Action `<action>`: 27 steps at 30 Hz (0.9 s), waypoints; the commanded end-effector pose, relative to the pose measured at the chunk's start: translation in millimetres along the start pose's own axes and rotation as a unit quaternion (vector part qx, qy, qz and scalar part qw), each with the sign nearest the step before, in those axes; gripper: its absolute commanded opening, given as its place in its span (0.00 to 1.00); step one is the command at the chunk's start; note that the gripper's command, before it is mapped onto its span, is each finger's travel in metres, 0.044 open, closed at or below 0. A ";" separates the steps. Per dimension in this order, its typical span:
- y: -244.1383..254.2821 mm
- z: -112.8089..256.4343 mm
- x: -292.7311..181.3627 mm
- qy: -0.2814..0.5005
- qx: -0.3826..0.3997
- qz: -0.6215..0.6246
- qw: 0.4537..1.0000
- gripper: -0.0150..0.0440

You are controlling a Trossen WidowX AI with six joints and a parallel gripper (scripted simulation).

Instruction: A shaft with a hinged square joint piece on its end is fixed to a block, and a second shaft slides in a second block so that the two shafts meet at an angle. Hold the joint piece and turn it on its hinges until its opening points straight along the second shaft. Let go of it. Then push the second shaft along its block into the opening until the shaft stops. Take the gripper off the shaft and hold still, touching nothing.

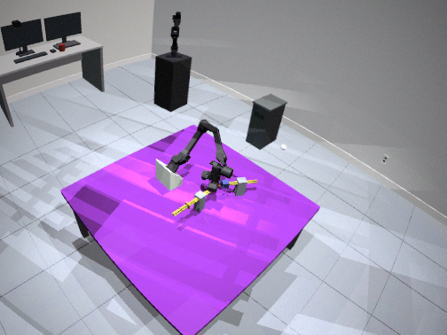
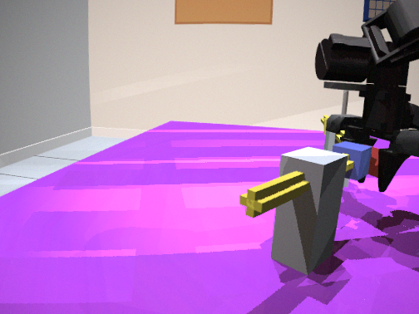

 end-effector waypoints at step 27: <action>9.2 3.4 -7.3 -0.055 0.005 0.164 0.985 0.25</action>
Point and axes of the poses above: the point midway between the two fingers, 35 mm back from their tips, its own z axis back along the fingers, its own y axis across the jaws, x = y × z, the point moved 8 cm from there along z, back along the fingers, and after that the axes turned 8 degrees about z, right-handed, at the moved point
